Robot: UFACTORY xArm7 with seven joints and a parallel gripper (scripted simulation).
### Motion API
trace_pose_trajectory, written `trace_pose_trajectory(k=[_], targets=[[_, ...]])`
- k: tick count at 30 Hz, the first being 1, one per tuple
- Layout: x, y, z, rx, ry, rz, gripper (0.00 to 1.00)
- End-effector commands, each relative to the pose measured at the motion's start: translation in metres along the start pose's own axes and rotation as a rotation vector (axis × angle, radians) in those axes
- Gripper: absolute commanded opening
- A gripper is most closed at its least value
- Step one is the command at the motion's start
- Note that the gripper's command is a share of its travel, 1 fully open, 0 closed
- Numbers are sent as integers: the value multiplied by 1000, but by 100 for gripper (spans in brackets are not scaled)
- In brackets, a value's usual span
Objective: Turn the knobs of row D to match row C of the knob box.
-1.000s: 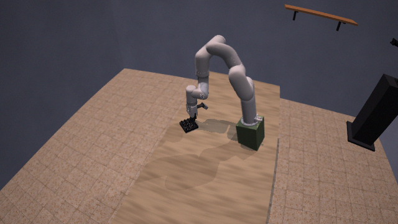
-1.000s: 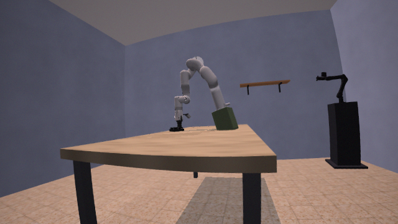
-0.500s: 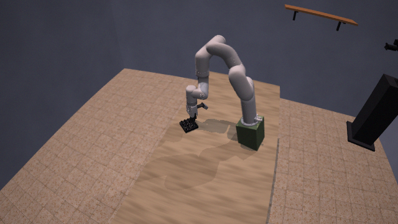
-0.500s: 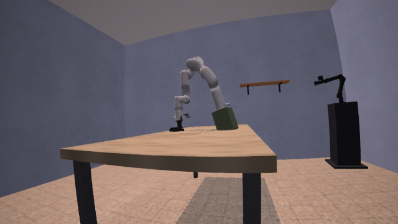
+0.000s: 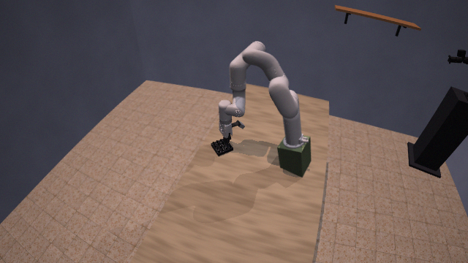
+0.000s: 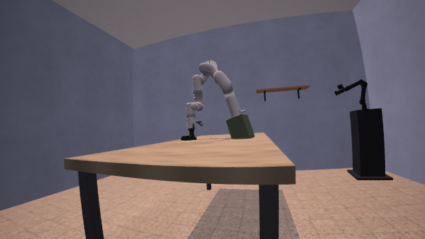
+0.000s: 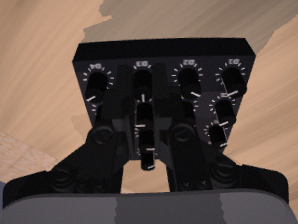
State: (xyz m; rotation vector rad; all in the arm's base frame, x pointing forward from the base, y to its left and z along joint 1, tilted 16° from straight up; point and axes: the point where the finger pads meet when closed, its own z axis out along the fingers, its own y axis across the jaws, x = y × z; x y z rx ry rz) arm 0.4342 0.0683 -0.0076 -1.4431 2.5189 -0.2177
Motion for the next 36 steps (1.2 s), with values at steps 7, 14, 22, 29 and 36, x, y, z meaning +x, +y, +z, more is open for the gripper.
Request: trace_pose_trajectory(k=[7, 14, 22, 29, 36], targets=[[-1, -1, -1, 2, -2, 31, 8], [-1, -1, -1, 2, -2, 97, 8], [-1, -1, -1, 2, -2, 221, 8], [-1, -1, -1, 2, -2, 324, 8], [-1, -1, -1, 1, -2, 492, 8]])
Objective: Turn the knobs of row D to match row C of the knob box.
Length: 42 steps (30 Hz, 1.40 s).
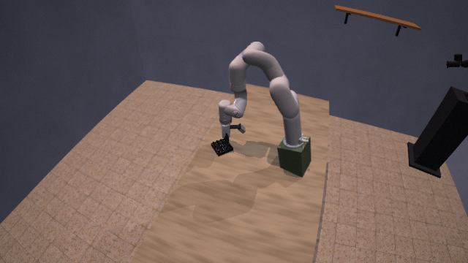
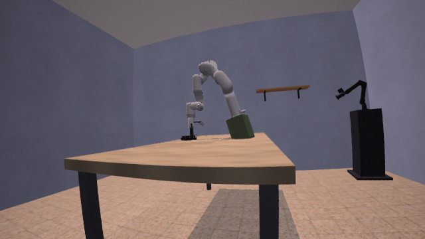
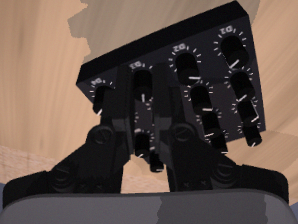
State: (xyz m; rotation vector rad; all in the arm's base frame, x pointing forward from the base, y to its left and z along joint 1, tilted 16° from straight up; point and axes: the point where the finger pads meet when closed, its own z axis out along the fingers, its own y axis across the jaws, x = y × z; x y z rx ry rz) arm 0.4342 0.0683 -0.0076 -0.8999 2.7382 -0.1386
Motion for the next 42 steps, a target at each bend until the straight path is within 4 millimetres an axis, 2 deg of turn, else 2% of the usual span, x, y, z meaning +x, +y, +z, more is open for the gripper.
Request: trace_pose_trajectory(k=[1, 5, 20, 22, 37, 42], targets=[[-1, 0, -1, 5, -1, 112, 8], [-1, 0, -1, 5, -2, 165, 8], [-1, 0, -1, 4, -2, 574, 8], [-1, 0, -1, 4, -2, 574, 8], [-1, 0, -1, 4, -3, 916, 8], [-1, 0, -1, 4, -3, 967, 8]])
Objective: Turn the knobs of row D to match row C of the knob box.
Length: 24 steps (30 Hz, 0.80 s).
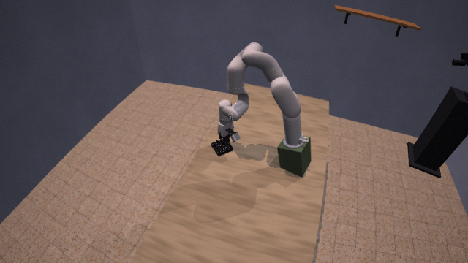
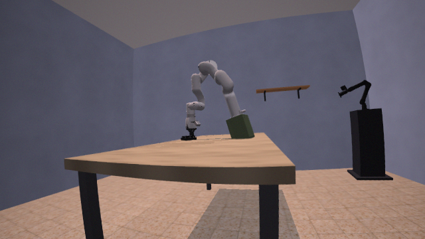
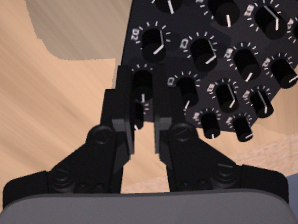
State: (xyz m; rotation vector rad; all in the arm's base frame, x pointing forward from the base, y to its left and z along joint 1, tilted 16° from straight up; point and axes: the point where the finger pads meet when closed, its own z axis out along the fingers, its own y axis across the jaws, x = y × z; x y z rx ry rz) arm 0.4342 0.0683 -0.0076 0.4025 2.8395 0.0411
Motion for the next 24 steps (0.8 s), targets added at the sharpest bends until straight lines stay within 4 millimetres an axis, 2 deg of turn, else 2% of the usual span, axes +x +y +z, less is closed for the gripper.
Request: trace_pose_trajectory(k=[1, 12, 24], targets=[[-1, 1, -1, 3, -3, 67, 8], [-1, 1, -1, 3, -3, 193, 8], [-1, 1, -1, 3, -3, 238, 8]])
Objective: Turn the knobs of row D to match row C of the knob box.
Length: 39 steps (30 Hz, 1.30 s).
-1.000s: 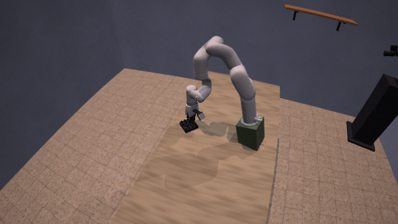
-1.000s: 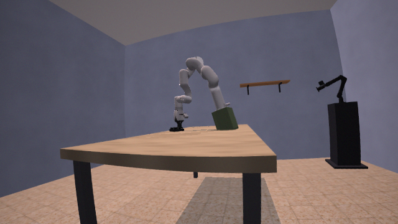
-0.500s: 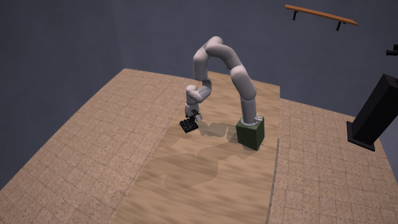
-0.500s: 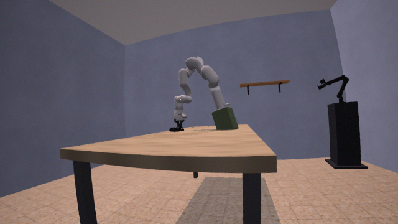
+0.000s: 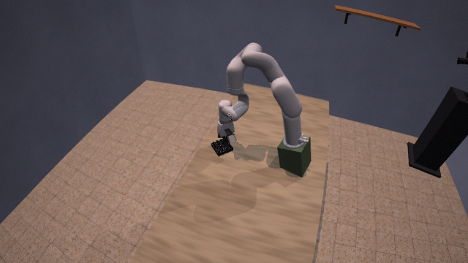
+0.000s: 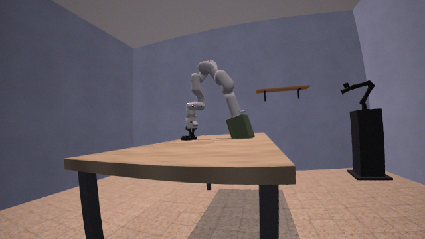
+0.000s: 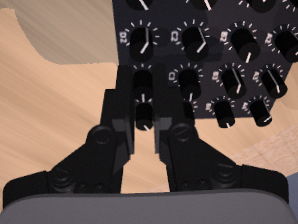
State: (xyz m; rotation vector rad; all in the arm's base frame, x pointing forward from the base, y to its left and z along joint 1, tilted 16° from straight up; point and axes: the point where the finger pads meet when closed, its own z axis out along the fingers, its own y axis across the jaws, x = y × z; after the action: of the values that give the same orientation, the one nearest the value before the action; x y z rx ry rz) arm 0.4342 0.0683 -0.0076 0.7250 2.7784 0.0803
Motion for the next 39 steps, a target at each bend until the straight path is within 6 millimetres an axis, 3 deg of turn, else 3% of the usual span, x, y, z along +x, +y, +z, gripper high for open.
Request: trace_pose_trajectory(k=[1, 19, 20, 39], targets=[[-1, 1, -1, -1, -2, 12, 8], [-1, 1, -1, -1, -2, 15, 8], [-1, 1, -1, -1, -2, 15, 19], [-1, 1, -1, -1, -2, 15, 19]])
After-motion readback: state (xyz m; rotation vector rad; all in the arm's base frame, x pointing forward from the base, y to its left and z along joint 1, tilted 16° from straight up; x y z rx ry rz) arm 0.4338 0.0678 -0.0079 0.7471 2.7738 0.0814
